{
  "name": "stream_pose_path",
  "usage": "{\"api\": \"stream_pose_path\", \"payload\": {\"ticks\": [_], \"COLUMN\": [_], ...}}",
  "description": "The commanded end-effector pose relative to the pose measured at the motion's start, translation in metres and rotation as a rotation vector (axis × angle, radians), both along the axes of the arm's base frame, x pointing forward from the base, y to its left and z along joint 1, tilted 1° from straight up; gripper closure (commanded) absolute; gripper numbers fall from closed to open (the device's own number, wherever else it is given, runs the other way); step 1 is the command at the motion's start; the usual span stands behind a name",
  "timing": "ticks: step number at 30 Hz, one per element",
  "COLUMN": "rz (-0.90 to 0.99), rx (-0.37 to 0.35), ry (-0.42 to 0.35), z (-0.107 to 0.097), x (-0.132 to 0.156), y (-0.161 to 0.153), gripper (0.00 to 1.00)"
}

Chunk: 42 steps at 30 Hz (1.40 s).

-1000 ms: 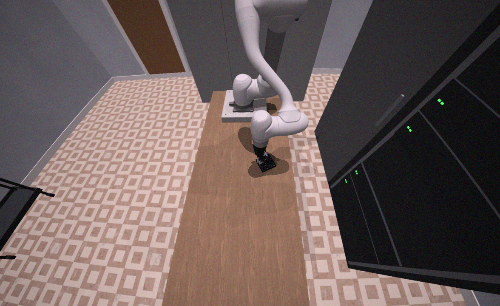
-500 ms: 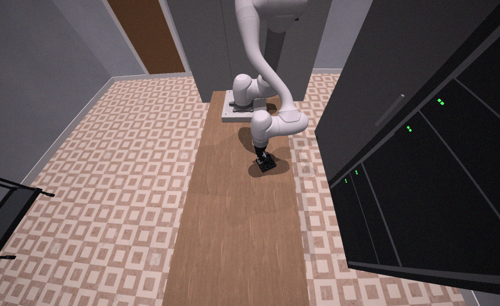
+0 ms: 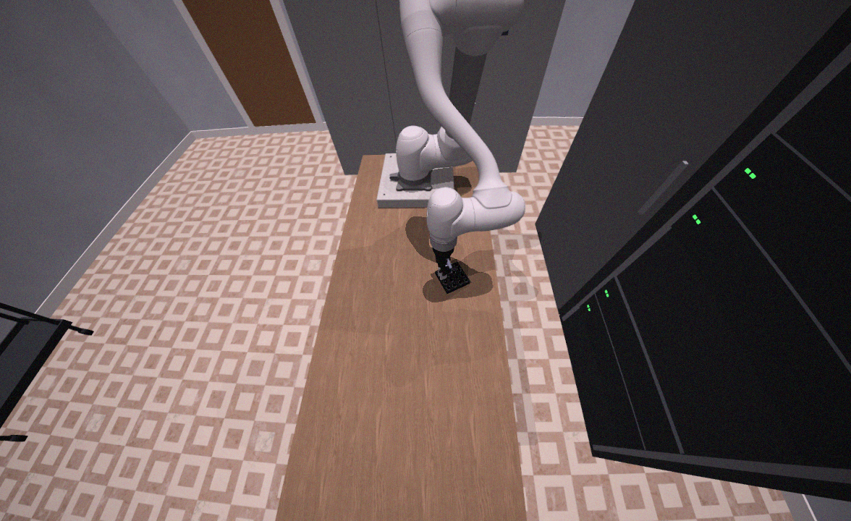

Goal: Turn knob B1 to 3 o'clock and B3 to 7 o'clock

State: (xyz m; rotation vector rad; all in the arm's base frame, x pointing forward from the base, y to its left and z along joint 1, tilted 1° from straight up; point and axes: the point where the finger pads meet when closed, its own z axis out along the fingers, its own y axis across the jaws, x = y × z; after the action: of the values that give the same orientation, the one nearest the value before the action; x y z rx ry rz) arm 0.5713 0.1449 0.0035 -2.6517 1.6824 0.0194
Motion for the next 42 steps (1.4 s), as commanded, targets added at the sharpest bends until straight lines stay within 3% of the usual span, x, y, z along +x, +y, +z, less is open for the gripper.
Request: {"api": "stream_pose_path", "payload": {"ticks": [1, 18, 19, 42], "rz": [-0.003, -0.005, -0.005, -0.005], "rx": [0.0, 0.0, 0.0, 0.0], "ry": [0.0, 0.0, 0.0, 0.0], "z": [0.0001, 0.0001, 0.0001, 0.0014], "x": [0.0, 0.0, 0.0, 0.0], "y": [0.0, 0.0, 0.0, 0.0], "gripper": [0.95, 0.95, 0.88, 0.88]}}
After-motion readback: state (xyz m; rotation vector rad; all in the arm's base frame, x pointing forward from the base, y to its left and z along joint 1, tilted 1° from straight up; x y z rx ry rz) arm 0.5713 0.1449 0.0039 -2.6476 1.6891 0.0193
